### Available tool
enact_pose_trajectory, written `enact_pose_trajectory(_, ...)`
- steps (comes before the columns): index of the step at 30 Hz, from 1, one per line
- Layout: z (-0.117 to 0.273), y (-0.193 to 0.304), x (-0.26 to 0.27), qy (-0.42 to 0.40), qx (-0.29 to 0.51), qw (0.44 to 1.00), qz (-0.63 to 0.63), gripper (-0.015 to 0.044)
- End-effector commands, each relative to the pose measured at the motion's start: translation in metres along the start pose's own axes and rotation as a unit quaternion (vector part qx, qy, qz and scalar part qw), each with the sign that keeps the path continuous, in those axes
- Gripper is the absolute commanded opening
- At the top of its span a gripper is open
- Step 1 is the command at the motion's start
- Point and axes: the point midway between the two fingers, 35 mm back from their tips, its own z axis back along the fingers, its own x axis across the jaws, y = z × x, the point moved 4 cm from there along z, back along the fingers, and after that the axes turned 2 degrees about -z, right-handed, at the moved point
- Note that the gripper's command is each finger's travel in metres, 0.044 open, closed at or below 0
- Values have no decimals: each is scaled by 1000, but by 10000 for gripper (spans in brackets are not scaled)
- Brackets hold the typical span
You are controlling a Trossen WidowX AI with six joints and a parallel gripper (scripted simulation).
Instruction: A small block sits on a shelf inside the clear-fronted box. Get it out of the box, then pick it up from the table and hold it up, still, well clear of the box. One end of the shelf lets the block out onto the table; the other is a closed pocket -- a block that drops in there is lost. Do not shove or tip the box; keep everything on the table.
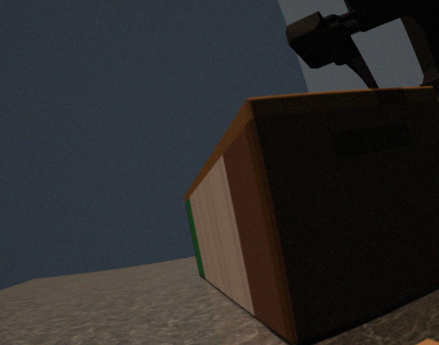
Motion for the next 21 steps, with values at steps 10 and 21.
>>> enact_pose_trajectory(10, 10, 4, 25, 98, 46, 695, 711, 285)
enact_pose_trajectory(21, 14, 4, 34, 108, 106, 373, 915, 285)
